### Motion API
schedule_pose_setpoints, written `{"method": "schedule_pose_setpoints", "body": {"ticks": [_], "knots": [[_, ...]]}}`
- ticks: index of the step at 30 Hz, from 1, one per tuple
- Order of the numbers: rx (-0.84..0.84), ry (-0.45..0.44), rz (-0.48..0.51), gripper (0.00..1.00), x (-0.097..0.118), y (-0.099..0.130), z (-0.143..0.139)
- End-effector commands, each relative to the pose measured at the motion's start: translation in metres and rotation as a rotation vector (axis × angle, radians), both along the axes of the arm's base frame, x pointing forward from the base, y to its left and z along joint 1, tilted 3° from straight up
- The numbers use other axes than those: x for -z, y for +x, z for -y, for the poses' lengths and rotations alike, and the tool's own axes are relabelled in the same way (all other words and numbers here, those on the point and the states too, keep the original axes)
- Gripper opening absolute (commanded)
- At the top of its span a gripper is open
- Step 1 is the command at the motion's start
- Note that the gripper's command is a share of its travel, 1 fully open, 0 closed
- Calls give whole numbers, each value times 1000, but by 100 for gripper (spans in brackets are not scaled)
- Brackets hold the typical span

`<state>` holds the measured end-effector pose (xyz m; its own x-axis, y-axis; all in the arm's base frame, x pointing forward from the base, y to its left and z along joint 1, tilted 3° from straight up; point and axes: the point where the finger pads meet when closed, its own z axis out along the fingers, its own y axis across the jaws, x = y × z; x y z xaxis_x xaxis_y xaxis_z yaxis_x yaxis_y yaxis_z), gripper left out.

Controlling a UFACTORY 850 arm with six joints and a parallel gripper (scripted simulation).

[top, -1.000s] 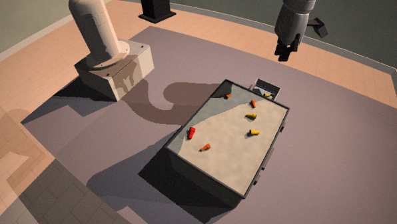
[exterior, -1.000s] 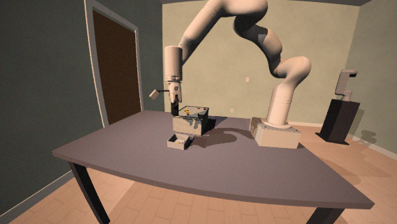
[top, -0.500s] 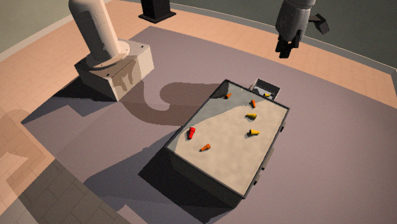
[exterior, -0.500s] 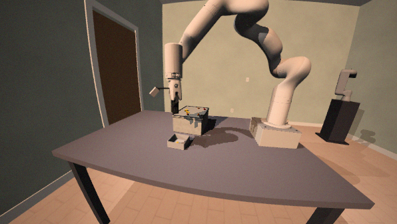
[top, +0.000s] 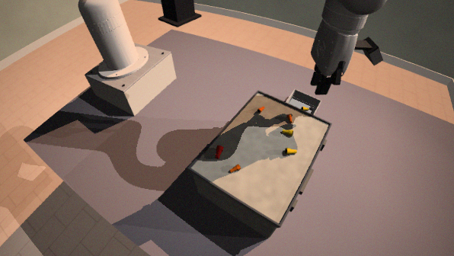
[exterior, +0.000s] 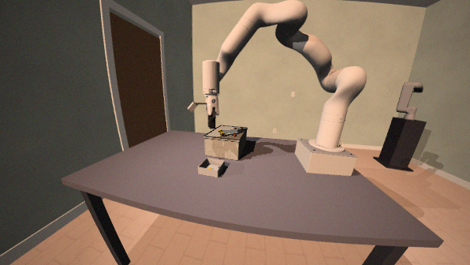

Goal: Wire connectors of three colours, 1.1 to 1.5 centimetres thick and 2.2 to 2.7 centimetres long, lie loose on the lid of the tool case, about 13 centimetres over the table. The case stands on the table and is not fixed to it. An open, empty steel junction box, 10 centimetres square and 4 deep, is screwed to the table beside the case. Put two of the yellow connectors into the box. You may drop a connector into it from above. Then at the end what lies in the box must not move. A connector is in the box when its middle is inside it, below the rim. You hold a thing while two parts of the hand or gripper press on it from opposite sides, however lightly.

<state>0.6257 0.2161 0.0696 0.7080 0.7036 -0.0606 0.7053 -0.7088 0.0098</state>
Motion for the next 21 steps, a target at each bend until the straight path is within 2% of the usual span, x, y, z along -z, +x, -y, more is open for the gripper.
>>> {"method": "schedule_pose_setpoints", "body": {"ticks": [1, 4, 9, 10, 19, 21], "knots": [[7, 4, 2, 29, -1, 17, 57], [12, 3, 3, 29, -1, 22, 85], [23, 3, 3, 29, 0, 29, 157], [24, 3, 3, 29, 0, 29, 164], [24, 3, 3, 29, 0, 30, 165], [24, 3, 2, 29, 8, 30, 165]]}}
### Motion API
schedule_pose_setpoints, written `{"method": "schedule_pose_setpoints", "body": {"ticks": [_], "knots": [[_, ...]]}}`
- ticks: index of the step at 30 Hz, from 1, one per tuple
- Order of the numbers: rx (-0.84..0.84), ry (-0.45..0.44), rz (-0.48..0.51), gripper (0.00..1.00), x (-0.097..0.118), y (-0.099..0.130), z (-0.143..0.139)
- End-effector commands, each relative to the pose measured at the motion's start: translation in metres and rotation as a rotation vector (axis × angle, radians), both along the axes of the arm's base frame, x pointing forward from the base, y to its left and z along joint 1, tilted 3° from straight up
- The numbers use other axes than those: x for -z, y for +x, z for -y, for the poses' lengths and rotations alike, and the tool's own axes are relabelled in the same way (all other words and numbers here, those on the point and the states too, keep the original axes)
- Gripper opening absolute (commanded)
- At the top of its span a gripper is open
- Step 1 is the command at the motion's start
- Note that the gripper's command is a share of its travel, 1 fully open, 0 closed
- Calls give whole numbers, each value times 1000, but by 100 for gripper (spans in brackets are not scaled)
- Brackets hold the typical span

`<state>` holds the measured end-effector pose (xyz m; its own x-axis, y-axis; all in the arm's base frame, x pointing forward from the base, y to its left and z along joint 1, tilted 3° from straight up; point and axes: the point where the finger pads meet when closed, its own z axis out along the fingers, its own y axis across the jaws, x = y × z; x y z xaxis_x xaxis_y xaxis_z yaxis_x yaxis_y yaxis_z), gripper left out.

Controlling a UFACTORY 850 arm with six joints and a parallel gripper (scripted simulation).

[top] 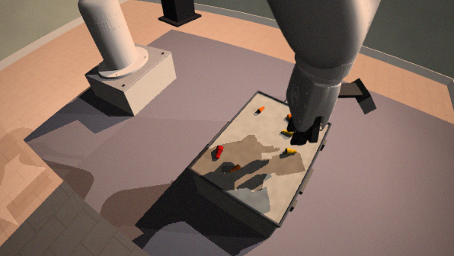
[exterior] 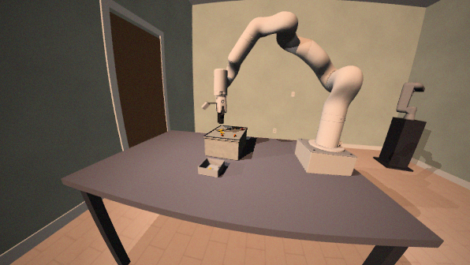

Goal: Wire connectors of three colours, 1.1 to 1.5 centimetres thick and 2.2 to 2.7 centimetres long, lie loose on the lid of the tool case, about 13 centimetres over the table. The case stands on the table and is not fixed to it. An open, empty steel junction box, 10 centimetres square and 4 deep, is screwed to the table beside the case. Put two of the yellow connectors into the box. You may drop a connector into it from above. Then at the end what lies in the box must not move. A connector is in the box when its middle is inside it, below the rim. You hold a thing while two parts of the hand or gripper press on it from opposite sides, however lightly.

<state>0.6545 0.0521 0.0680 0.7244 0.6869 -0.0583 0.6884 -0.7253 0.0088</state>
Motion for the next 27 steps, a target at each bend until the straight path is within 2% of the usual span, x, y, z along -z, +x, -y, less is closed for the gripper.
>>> {"method": "schedule_pose_setpoints", "body": {"ticks": [1, 5, 27], "knots": [[1, 0, 1, 29, 14, 1, 1], [1, 0, 1, 29, 38, 1, 2], [1, 0, 1, 29, 38, 2, 2]]}}
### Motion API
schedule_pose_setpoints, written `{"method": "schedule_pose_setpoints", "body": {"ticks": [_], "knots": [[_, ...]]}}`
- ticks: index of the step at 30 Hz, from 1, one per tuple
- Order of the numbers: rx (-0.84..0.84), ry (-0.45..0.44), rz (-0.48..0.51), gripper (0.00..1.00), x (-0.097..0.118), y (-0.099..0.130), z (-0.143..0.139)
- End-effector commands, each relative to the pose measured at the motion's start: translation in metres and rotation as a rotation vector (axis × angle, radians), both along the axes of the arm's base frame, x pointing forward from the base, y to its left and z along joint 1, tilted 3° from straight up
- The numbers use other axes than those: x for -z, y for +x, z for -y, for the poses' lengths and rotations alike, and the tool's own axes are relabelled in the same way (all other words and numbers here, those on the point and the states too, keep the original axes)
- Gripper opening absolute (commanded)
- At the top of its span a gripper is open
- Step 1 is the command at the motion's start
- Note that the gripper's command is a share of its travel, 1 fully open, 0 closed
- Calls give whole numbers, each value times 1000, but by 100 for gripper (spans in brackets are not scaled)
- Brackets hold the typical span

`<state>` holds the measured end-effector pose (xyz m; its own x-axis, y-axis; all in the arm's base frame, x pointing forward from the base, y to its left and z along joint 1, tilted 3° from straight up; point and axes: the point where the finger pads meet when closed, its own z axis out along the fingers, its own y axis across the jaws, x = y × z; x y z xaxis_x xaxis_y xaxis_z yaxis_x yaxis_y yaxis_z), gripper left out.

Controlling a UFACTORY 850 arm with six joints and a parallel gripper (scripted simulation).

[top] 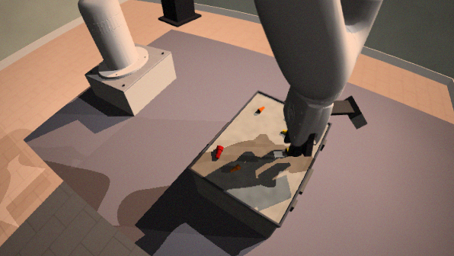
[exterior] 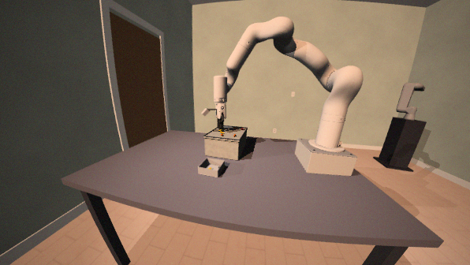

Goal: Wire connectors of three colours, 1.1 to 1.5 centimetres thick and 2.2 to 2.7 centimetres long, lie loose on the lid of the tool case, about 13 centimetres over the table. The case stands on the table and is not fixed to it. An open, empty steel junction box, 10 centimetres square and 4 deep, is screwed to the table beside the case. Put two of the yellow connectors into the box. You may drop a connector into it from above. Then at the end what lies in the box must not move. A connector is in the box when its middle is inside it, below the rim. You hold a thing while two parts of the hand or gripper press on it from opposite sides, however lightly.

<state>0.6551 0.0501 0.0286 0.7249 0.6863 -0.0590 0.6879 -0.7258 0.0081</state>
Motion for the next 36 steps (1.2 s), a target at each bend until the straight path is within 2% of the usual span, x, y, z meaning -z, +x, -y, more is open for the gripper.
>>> {"method": "schedule_pose_setpoints", "body": {"ticks": [1, 9, 15, 27, 28, 36], "knots": [[0, 0, 2, 29, -1, 1, 0], [0, 0, 2, 29, 0, 1, 0], [0, 0, 2, 29, 16, 1, 1], [0, 0, 2, 29, 16, 1, 1], [0, 0, 2, 2, 16, 1, 1], [0, 0, 2, 2, 16, 1, 1]]}}
